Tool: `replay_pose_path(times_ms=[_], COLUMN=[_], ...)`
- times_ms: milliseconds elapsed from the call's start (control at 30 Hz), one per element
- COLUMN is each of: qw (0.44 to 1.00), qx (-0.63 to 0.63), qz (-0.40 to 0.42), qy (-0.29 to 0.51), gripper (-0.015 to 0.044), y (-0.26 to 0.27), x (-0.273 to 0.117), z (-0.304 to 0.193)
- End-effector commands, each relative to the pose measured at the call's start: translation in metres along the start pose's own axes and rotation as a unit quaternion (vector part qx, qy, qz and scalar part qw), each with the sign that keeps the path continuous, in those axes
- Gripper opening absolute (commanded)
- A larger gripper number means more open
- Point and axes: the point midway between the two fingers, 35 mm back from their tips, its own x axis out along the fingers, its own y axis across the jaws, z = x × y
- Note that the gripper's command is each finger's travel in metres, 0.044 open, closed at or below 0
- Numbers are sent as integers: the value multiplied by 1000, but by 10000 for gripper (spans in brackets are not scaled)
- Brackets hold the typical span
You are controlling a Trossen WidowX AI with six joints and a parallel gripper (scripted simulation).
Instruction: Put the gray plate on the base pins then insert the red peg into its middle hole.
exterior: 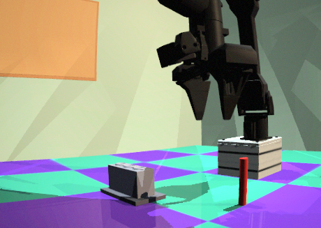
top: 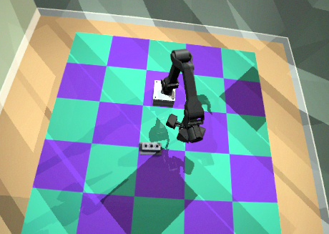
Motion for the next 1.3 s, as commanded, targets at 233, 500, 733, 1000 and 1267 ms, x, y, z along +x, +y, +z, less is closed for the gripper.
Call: replay_pose_path(times_ms=[233,500,733,1000,1267], qw=[930,930,930,930,930], qx=[369,369,369,369,369], qz=[1,1,1,1,1], qy=[-4,-4,-4,-4,-4], gripper=[440,440,440,440,440], y=[21,21,21,20,21], x=[3,3,31,49,58], z=[-47,-47,-47,-48,-48])
